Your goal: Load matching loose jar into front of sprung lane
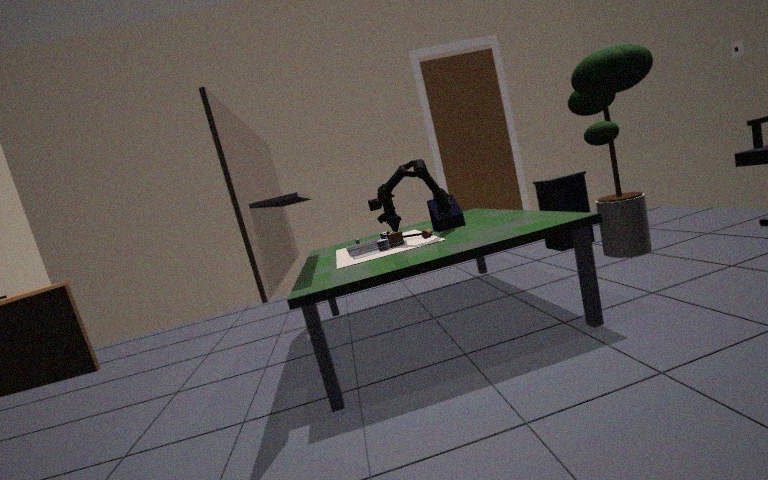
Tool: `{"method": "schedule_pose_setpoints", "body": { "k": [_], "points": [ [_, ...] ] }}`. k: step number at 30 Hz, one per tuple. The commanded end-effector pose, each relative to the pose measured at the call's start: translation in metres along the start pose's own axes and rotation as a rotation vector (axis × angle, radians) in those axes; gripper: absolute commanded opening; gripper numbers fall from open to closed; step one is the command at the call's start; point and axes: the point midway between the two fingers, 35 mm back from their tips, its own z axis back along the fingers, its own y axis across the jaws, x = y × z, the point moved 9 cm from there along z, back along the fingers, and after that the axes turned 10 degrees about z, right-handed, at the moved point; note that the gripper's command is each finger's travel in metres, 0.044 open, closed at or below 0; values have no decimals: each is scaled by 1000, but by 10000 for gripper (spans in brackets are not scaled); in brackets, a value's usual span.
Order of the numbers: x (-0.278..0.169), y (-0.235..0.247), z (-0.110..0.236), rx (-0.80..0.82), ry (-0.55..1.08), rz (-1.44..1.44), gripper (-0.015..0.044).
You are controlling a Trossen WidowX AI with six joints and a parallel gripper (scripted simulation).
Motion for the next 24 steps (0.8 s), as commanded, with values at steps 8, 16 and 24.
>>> {"method": "schedule_pose_setpoints", "body": {
  "k": [8,16,24],
  "points": [
    [10,0,4,1,-25,13,0],
    [13,0,5,1,-25,13,0],
    [15,0,6,1,-25,13,0]
  ]
}}
